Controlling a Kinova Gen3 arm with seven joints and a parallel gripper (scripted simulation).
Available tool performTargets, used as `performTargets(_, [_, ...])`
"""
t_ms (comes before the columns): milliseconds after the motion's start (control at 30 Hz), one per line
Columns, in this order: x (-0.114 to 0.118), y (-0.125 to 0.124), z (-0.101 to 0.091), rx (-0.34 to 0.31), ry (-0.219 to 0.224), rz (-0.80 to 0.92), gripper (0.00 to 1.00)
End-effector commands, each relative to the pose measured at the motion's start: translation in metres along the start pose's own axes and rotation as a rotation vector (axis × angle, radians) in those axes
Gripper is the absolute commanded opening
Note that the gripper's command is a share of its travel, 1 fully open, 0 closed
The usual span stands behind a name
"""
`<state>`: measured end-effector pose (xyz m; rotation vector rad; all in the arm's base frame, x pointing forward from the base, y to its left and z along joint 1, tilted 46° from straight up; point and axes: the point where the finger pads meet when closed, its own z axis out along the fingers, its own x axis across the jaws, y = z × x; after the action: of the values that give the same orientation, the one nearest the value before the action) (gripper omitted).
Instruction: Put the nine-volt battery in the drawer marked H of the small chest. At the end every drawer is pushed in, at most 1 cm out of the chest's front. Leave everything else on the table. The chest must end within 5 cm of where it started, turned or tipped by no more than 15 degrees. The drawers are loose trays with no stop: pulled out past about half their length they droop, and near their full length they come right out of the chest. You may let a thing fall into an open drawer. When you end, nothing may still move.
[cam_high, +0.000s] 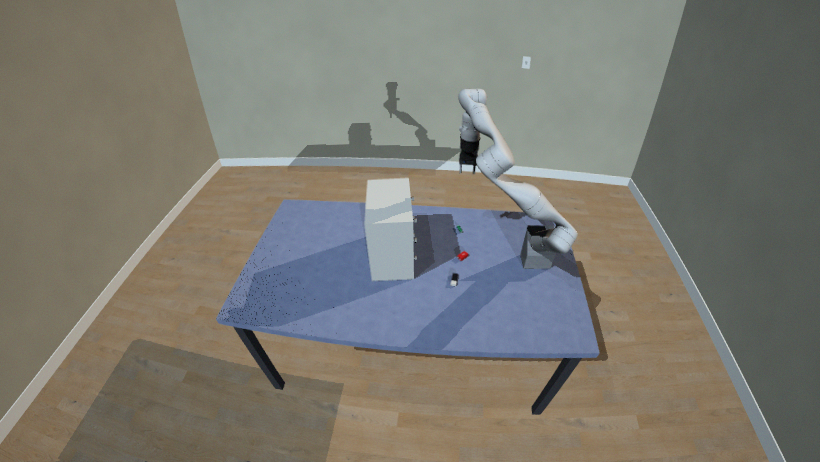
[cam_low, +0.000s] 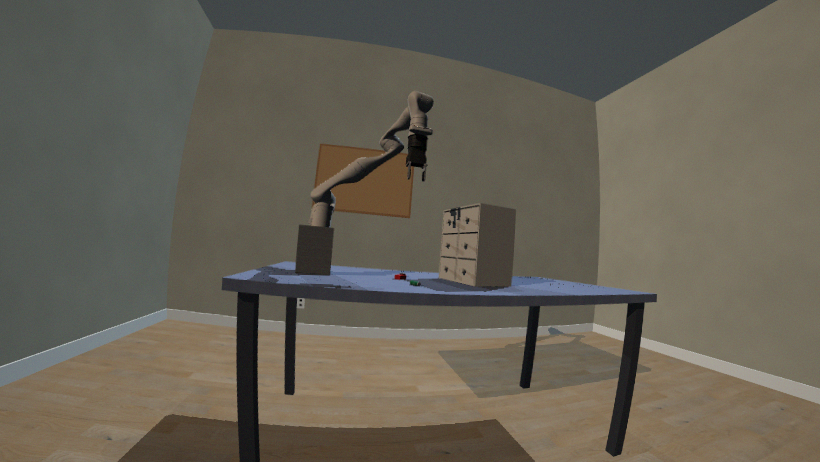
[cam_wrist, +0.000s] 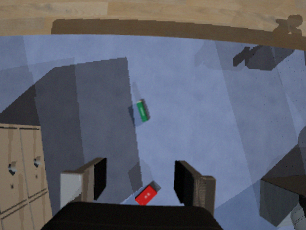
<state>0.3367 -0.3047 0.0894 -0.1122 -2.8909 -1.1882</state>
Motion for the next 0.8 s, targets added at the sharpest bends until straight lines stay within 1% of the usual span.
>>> performTargets(0, [0.0002, 0.0005, -0.0005, -0.008, -0.003, 0.01, 1.0])
performTargets(767, [0.0002, 0.0005, -0.0005, -0.008, -0.003, 0.01, 1.0])
